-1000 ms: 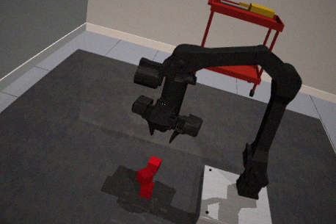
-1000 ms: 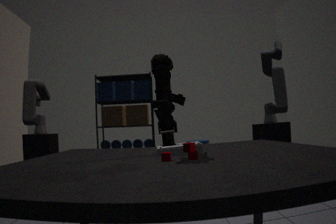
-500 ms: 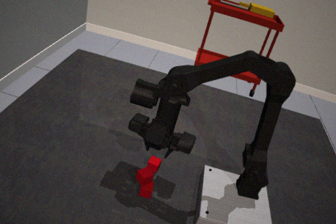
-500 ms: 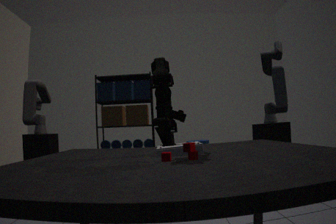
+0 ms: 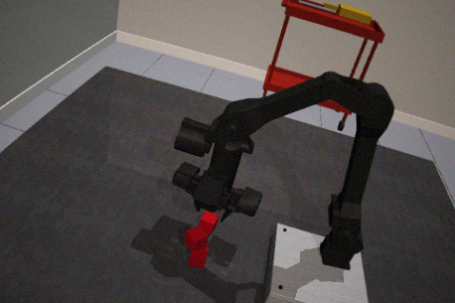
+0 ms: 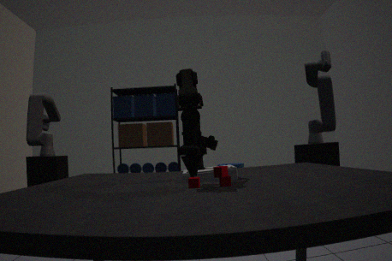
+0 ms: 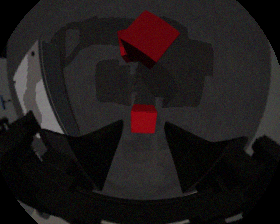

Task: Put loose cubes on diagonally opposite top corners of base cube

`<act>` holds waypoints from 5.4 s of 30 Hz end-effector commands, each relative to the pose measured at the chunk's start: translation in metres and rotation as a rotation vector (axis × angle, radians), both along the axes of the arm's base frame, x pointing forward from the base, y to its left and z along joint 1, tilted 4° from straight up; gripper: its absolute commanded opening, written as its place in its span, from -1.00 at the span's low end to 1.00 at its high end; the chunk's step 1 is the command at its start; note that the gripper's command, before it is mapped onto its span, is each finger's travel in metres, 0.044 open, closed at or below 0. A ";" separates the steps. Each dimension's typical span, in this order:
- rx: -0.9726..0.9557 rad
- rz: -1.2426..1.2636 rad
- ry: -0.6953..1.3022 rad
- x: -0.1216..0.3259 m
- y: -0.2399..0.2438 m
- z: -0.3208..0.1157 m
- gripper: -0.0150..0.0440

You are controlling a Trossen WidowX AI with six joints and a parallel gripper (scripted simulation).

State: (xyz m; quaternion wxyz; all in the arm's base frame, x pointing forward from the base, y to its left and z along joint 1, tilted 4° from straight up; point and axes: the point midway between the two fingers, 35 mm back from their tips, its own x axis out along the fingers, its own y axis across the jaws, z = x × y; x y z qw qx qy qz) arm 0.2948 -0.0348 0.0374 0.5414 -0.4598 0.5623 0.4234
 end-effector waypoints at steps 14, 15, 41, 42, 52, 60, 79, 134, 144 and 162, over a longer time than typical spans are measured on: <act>-0.004 0.006 0.002 -0.001 -0.002 -0.022 0.14; -0.004 0.006 0.002 -0.001 -0.002 -0.022 0.05; -0.009 -0.017 -0.033 0.011 -0.001 0.004 -0.14; -0.009 -0.016 -0.032 0.011 -0.001 0.005 -0.14; -0.008 -0.012 -0.026 0.011 0.000 0.021 -0.14; -0.007 -0.009 -0.021 0.010 0.001 0.033 -0.14; -0.005 -0.001 -0.009 0.005 0.003 0.063 -0.14; 0.012 -1.077 -0.061 0.001 0.063 0.078 -0.14; 0.016 -1.373 -0.077 -0.001 0.079 0.076 -0.14; 0.020 -1.908 -0.105 -0.005 0.107 0.071 -0.14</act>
